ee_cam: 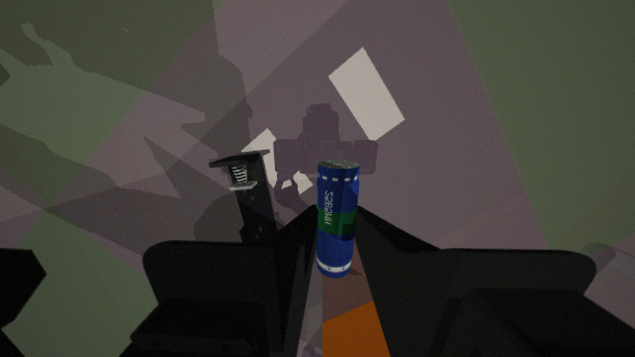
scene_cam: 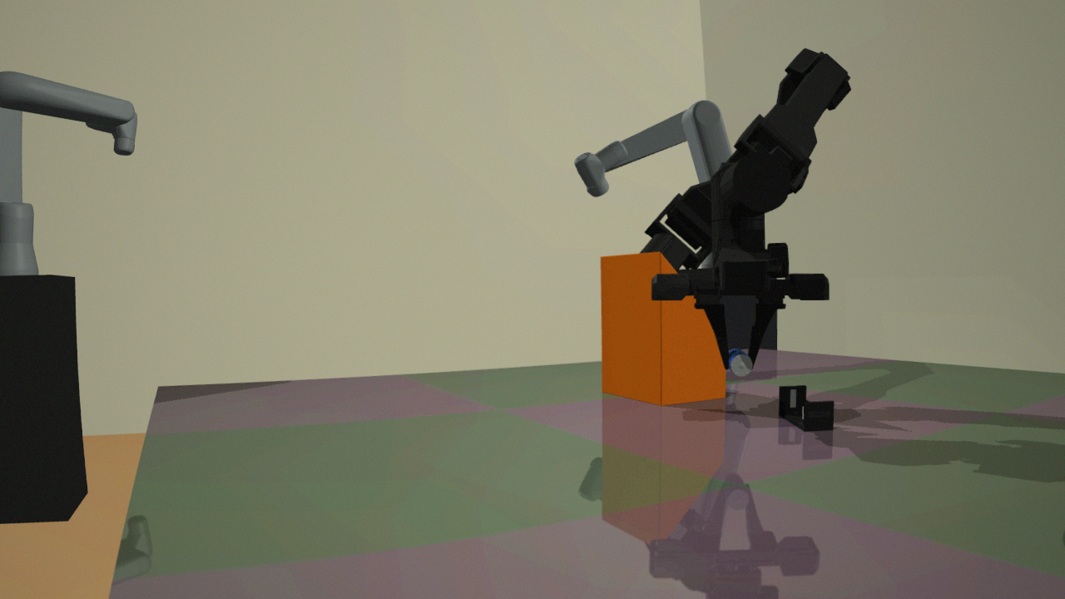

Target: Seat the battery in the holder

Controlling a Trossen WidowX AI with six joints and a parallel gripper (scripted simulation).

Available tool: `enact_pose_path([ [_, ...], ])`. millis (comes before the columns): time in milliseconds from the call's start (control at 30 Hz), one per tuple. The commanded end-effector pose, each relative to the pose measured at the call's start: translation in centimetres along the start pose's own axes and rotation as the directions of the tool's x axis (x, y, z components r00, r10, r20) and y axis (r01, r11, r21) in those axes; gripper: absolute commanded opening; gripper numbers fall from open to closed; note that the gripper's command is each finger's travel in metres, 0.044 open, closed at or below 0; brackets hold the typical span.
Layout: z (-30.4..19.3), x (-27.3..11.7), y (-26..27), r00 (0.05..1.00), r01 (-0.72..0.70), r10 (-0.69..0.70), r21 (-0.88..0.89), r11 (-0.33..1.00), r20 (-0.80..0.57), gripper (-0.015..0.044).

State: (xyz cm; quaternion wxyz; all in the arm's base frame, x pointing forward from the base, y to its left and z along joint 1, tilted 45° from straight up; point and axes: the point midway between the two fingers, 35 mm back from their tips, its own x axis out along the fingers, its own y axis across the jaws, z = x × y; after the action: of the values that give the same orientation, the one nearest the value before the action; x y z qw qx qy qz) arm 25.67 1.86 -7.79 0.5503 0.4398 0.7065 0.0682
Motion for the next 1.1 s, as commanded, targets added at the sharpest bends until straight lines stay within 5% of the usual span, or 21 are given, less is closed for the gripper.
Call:
enact_pose_path([
  [0, -0.5, -0.8, 3.0, 1.0, -0.004, 0.005, -0.047, 0.999, 0.005, 0.0077],
  [267, -2.7, -1.7, 8.0, 1.0, 0.001, -0.001, -0.126, 0.992, 0.0, 0.0077],
  [1067, -3.4, 2.3, 7.9, 0.965, 0.012, -0.046, -0.133, 0.991, -0.257, 0.0077],
])
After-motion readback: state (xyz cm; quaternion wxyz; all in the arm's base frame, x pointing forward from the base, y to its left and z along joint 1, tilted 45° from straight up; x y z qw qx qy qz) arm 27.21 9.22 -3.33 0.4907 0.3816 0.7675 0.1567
